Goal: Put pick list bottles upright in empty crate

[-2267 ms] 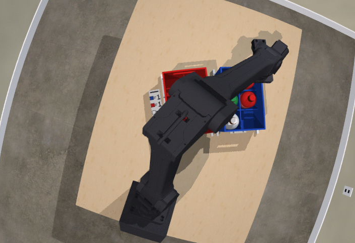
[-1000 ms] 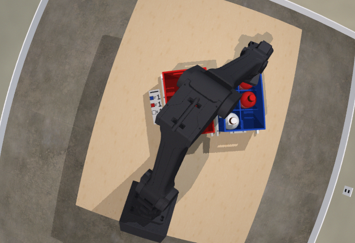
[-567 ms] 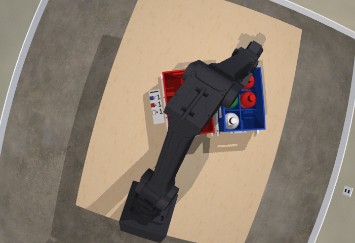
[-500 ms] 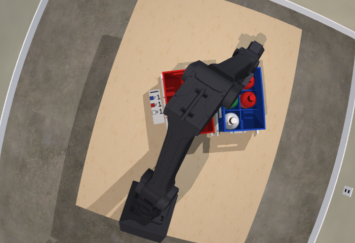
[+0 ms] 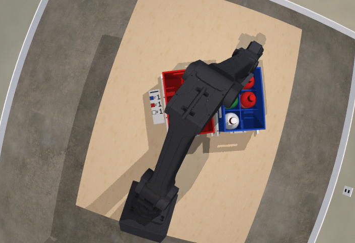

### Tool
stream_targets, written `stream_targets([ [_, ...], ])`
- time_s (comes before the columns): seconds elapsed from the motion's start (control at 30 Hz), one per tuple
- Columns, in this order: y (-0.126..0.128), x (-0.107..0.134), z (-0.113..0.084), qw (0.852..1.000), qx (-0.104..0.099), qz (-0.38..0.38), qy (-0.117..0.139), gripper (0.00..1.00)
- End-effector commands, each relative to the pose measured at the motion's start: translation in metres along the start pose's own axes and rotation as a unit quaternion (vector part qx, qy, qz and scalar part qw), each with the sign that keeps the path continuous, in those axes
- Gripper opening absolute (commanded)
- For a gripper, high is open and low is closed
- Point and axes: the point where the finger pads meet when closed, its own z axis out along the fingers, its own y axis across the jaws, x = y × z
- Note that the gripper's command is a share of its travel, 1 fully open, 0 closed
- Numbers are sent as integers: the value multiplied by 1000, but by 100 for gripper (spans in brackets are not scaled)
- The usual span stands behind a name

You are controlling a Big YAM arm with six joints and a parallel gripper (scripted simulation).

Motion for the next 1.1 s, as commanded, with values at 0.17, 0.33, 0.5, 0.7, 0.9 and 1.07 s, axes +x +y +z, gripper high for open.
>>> stream_targets([
  [0.17, 6, -14, 7, 1000, -2, 3, -14, 61],
  [0.33, 8, -26, 3, 1000, -4, 1, -28, 61],
  [0.5, 8, -21, 16, 1000, -3, 1, -20, 61],
  [0.7, 9, -21, 22, 1000, -4, 1, -21, 61],
  [0.9, 5, -21, 31, 1000, -2, 3, -20, 61],
  [1.07, 11, -25, 29, 1000, -5, -1, -27, 61],
])
